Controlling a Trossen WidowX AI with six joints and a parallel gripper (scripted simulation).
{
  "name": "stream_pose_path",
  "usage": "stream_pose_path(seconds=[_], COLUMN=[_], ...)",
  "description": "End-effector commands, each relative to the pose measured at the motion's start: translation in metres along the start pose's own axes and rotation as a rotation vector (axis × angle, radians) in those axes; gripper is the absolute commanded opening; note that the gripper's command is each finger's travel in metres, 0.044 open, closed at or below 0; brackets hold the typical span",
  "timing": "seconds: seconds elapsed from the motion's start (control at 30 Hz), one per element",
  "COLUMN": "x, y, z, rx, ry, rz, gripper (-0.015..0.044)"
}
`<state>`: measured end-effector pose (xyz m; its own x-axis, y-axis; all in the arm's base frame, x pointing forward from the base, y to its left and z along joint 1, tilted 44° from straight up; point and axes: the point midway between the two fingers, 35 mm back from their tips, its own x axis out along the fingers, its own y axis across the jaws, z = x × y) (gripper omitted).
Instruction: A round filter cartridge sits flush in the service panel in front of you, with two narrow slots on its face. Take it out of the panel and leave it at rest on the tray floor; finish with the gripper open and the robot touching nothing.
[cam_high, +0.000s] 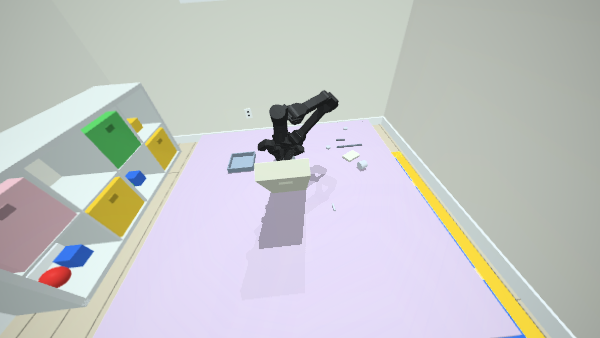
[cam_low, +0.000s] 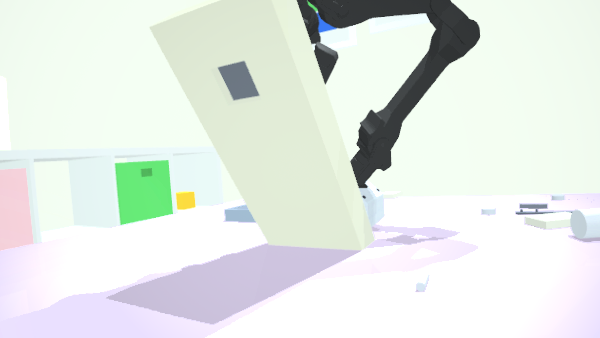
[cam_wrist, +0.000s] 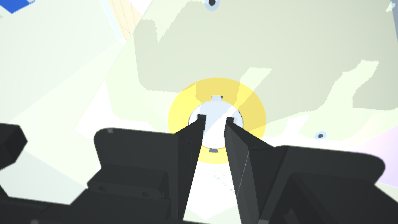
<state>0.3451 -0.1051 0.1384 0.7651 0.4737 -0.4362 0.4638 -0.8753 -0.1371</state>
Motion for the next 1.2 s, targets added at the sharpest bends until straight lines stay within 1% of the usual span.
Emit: stream_pose_path(seconds=[0.0, 0.73, 0.77, 1.07, 1.1, 1.17], x=[0.0056, 0.0095, 0.0010, 0.0010, 0.0010, 0.0010], y=[0.0005, 0.0004, 0.0005, 0.0005, 0.0005, 0.0005], z=[0.0026, 0.0026, 0.0000, 0.0000, 0.0000, 0.0000], rx=[0.006, 0.006, 0.008, 0.008, 0.008, 0.008], ry=[-0.011, -0.010, 0.005, 0.005, 0.005, 0.005], rz=[-0.001, -0.001, 0.003, 0.003, 0.003, 0.003], gripper=[0.0090, 0.0090, 0.0083, 0.0023, 0.0000, 0.0000])
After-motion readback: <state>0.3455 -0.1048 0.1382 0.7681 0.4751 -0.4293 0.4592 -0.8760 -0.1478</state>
